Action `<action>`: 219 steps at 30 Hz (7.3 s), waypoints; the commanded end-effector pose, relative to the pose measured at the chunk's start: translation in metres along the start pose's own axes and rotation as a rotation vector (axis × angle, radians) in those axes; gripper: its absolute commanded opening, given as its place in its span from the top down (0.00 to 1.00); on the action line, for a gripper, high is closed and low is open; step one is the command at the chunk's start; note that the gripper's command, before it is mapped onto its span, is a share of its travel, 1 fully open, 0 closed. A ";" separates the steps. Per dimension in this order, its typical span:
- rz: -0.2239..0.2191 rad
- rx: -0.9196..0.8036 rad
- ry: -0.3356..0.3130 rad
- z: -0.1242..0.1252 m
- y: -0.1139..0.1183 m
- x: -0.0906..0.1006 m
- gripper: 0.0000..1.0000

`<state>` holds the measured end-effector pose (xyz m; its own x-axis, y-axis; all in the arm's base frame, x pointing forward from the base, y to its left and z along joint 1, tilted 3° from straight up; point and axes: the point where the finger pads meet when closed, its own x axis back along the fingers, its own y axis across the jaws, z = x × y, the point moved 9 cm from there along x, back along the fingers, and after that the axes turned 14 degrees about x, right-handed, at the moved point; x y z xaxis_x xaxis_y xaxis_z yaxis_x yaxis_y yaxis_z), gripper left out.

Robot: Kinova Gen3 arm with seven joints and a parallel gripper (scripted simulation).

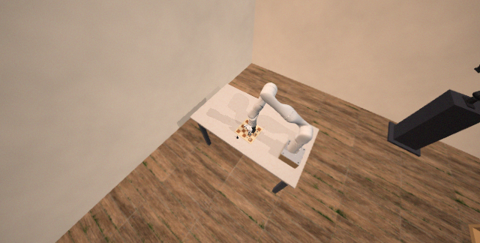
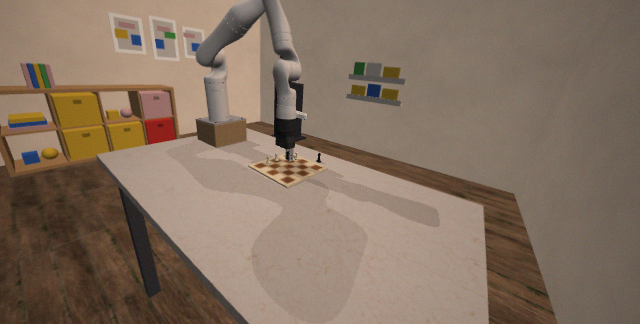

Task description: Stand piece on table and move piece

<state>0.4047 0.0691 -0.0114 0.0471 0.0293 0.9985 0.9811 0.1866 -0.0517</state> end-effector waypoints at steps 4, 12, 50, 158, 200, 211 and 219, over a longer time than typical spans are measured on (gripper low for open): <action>-0.001 0.000 0.000 0.000 0.000 0.003 1.00; -0.001 0.000 0.000 0.000 0.000 0.031 1.00; -0.002 0.019 0.000 -0.093 0.058 0.101 1.00; -0.001 0.019 0.000 -0.093 0.059 0.002 1.00; -0.001 0.019 0.000 -0.093 0.059 0.002 0.86; -0.001 0.019 0.000 -0.093 0.059 0.002 0.32; -0.001 0.019 0.000 -0.093 0.059 0.002 0.32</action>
<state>0.4797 -0.0113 -0.0119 0.0477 0.0291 0.9984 0.9774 0.2049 -0.0527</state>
